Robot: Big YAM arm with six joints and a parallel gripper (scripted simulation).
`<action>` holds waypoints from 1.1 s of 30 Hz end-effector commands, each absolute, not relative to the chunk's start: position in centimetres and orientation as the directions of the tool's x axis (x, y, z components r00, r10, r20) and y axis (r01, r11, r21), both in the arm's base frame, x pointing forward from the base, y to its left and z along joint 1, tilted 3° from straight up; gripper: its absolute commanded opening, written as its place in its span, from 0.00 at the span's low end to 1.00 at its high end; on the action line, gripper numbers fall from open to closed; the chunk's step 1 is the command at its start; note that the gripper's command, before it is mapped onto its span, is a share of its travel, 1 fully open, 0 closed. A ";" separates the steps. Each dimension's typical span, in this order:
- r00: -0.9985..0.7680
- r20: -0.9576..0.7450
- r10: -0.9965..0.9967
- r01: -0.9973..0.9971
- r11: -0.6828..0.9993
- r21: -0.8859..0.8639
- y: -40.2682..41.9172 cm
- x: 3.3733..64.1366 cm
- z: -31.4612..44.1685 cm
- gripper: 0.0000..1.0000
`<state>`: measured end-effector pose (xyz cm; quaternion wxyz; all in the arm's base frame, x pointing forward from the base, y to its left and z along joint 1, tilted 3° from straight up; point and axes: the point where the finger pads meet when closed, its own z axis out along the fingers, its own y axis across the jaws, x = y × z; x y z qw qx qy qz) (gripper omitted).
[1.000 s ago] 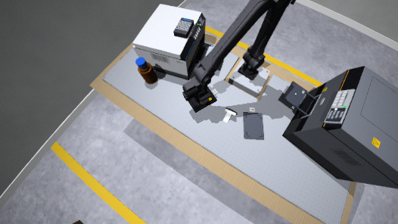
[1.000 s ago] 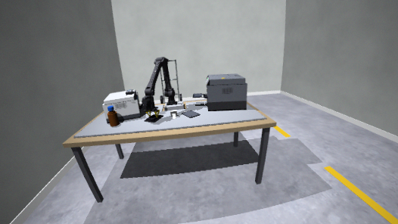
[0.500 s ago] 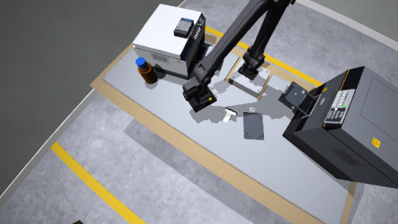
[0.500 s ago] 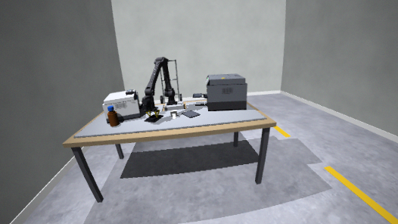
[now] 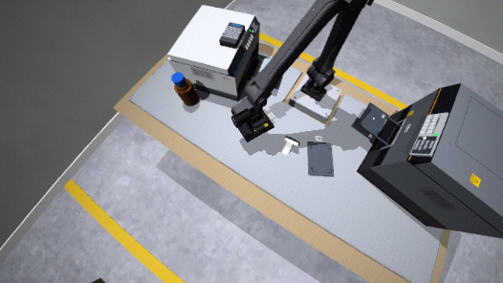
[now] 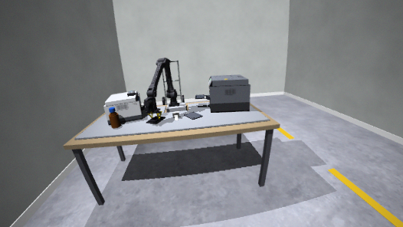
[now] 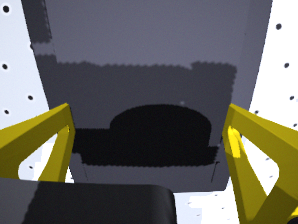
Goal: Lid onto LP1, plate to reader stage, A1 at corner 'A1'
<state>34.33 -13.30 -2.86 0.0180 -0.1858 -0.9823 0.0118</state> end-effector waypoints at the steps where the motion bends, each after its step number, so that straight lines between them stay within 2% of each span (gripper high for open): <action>1: -0.934 0.043 0.354 0.353 0.935 -0.032 -13.3 34.1 -3.9 0.85; 9: -0.934 0.048 0.354 0.353 0.935 -0.032 -13.2 33.9 -4.3 0.85; 10: -0.934 0.048 0.354 0.353 0.935 -0.032 -13.2 33.9 -4.3 1.00; 33: -0.934 0.048 0.354 0.353 0.935 -0.032 -13.2 33.9 -4.3 1.00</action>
